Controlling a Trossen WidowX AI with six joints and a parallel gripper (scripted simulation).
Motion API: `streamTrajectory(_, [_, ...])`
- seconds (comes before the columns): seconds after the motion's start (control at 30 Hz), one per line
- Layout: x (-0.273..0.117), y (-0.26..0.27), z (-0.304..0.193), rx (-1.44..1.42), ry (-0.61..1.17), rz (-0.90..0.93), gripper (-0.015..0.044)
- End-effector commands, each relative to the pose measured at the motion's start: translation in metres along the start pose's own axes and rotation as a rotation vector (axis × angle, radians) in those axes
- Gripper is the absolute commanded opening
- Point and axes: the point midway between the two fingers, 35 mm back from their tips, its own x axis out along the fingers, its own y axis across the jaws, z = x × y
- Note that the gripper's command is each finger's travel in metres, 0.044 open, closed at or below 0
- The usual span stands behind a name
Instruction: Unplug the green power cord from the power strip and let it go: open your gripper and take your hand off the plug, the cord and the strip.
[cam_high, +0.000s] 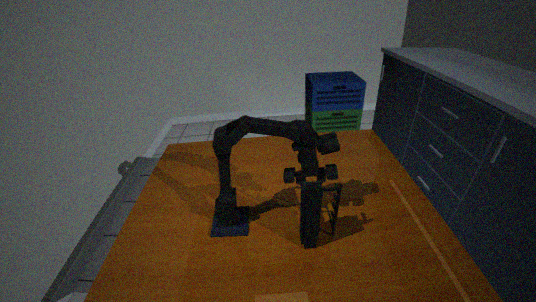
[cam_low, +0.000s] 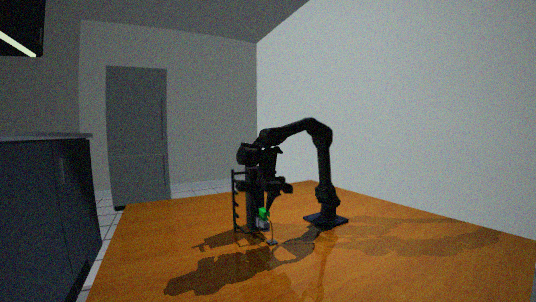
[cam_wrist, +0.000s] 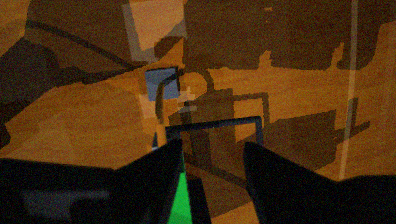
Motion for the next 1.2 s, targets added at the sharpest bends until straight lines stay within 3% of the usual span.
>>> streamTrajectory(0.0, [0.010,0.027,0.003,-0.141,0.008,0.142,0.0160])
streamTrajectory(1.17, [0.010,0.021,-0.036,-0.141,0.012,0.142,0.0160])
